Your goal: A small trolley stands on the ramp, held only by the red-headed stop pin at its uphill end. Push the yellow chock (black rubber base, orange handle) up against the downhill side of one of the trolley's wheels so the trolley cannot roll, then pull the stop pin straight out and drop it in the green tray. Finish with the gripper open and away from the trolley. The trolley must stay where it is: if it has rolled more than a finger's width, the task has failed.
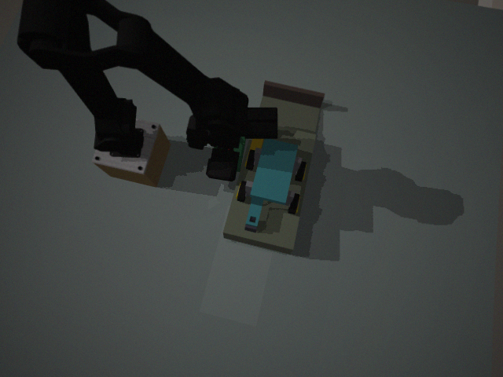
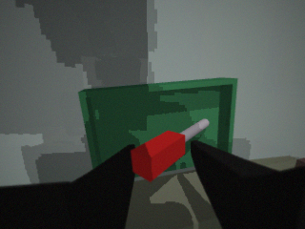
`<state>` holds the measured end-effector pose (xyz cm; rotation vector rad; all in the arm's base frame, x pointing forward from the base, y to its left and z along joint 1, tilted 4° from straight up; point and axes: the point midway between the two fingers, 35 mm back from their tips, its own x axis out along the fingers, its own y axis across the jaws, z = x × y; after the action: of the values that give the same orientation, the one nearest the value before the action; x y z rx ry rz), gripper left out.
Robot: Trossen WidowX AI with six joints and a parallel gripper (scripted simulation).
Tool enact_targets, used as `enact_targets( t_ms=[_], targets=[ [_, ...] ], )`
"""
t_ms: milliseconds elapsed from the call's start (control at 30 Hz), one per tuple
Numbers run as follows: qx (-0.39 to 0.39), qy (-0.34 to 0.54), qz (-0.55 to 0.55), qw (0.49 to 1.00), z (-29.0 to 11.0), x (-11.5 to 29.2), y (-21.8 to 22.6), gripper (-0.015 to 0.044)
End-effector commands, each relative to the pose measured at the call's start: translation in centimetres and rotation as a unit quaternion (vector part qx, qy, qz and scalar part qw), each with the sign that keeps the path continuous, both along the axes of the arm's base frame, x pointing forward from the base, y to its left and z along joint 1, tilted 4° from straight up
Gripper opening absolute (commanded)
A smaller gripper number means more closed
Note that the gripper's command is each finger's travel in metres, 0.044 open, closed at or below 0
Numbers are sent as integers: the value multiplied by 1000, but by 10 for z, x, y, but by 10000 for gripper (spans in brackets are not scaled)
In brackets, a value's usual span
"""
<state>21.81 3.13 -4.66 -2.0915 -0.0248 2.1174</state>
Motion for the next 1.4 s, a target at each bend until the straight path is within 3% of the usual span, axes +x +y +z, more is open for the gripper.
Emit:
enact_targets(
  t_ms=[0, 867, 1067, 1367],
  targets=[
    [1, 3, 3, 1000, -3, -2, -1, 190],
    [0, 4, 3, 1000, -9, -6, -3, 190],
    [-1, 1, 0, 1000, -8, -5, -4, 340],
    [0, 3, 2, 1000, 5, -4, -3, 340]
  ],
)
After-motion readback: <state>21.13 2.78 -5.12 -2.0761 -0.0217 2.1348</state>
